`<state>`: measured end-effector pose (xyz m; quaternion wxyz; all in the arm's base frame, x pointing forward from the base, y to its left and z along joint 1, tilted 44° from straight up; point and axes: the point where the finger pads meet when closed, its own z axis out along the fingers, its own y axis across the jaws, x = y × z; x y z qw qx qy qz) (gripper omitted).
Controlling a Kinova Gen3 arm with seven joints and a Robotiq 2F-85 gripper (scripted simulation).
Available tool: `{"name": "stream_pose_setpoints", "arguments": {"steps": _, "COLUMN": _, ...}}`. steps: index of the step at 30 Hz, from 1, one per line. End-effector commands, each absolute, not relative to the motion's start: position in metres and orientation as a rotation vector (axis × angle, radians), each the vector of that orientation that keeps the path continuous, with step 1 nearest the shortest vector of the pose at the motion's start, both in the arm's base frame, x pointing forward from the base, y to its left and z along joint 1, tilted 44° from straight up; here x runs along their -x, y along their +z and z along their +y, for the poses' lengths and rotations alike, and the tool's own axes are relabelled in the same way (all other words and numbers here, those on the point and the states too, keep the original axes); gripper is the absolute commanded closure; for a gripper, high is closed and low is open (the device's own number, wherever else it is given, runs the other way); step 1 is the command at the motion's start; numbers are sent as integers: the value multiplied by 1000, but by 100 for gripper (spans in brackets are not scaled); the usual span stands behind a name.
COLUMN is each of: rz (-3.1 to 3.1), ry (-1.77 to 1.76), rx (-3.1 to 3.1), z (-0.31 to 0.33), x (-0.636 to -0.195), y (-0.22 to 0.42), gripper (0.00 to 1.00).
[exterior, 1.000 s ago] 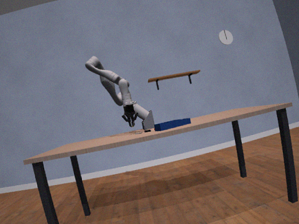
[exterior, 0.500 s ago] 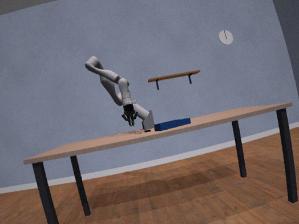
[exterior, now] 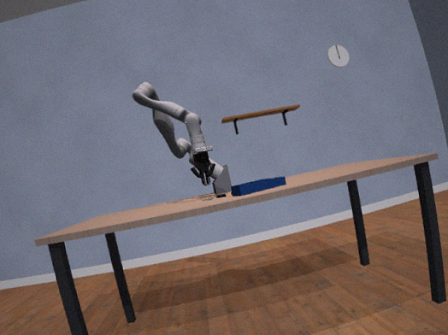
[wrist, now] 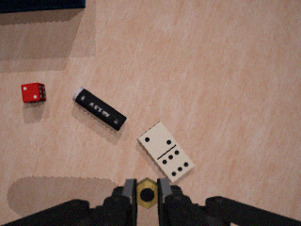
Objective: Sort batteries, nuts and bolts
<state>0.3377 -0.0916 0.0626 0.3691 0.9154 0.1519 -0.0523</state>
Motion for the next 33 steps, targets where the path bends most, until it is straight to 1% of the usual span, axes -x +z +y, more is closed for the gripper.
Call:
{"name": "stream_pose_setpoints", "arguments": {"steps": 1, "rz": 409, "ry": -148, "rx": -2340, "z": -80, "x": -345, "y": 47, "gripper": 89}}
{"name": "stream_pose_setpoints", "arguments": {"steps": 33, "rz": 350, "ry": -124, "rx": -2348, "z": 25, "x": -419, "y": -53, "gripper": 89}}
